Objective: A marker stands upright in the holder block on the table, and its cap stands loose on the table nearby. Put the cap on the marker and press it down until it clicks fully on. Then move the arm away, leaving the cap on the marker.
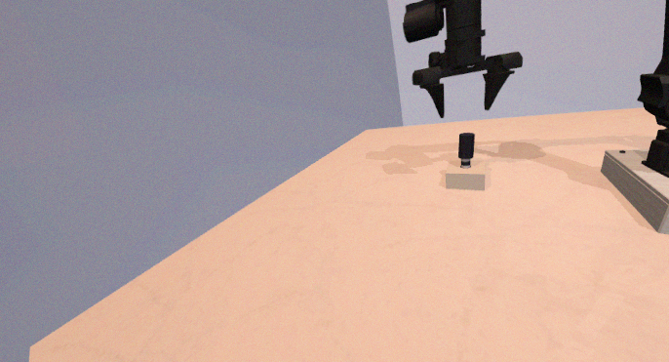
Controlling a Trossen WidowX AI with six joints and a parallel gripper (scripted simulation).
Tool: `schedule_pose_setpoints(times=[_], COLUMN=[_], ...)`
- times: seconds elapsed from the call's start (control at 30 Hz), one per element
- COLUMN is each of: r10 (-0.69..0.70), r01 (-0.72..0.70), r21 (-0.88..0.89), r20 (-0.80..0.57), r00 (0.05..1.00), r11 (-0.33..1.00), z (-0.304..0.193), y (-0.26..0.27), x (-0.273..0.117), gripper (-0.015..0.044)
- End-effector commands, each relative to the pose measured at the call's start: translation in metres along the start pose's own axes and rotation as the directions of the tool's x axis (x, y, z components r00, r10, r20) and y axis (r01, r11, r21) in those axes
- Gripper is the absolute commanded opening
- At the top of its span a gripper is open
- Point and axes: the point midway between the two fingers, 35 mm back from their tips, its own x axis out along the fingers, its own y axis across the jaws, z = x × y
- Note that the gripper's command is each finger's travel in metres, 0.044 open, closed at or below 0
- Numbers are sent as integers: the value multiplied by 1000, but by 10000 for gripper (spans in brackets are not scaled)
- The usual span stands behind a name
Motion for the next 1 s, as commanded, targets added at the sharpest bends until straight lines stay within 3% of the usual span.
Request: schedule_pose_setpoints(times=[0.0,0.13,0.3,0.37,0.5,0.97], r10=[-16,-16,-16,-16,-16,-16], r01=[16,10,1,-1,-2,-2], r21=[-62,-425,-802,-873,-881,-881], r20=[-10,-11,-11,-11,-11,-11], r00=[1000,1000,1000,1000,1000,1000], r11=[998,905,597,488,473,473], z=[-1,0,1,1,1,1], y=[-1,-3,-4,-5,-5,-5], x=[4,8,12,13,14,20], gripper=[387,282,151,99,0,0])
